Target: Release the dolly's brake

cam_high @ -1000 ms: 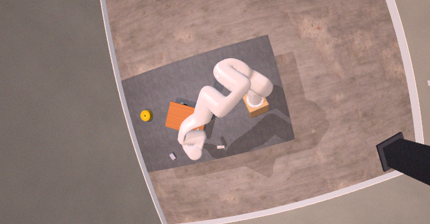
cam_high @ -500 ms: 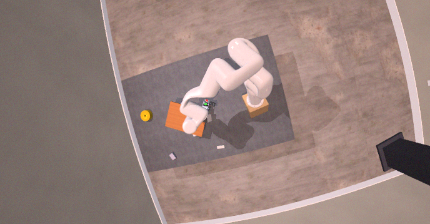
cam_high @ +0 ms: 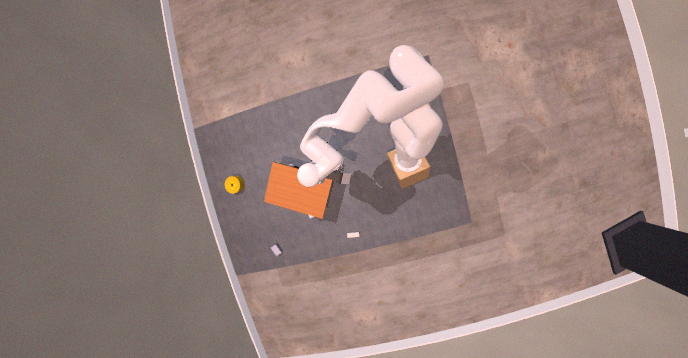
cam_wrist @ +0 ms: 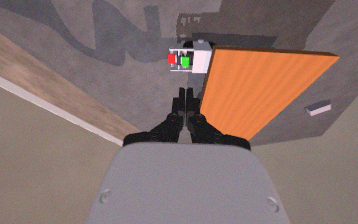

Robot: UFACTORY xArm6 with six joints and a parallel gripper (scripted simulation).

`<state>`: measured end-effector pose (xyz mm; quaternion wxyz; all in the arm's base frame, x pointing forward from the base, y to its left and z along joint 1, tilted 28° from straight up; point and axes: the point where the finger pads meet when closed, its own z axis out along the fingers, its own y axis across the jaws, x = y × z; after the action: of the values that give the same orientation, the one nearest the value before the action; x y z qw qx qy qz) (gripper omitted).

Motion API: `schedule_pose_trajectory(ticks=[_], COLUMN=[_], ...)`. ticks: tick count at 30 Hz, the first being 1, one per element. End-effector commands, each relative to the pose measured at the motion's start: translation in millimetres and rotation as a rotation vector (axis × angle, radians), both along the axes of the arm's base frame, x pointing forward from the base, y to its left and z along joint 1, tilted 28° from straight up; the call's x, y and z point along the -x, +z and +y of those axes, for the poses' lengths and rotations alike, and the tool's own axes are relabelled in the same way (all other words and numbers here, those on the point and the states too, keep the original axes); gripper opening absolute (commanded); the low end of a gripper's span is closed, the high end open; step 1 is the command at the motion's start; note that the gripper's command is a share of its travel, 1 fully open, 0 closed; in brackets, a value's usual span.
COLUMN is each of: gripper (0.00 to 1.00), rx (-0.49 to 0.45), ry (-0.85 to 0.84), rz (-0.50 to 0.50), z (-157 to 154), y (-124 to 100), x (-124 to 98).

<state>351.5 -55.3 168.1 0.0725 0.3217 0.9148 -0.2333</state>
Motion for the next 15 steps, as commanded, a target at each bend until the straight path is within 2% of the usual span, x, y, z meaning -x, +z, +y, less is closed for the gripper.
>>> schedule_pose_trajectory(ticks=[1, 9, 15], gripper=[0.00, 0.00, 0.00], rx=[-0.002, -0.003, -0.005], ry=[0.001, 0.049, 0.198], rz=[-0.003, 0.023, 0.103], z=[0.0, -0.4, -1.4], y=[1.4, 0.8, -1.1], x=[0.1, 0.0, -0.1])
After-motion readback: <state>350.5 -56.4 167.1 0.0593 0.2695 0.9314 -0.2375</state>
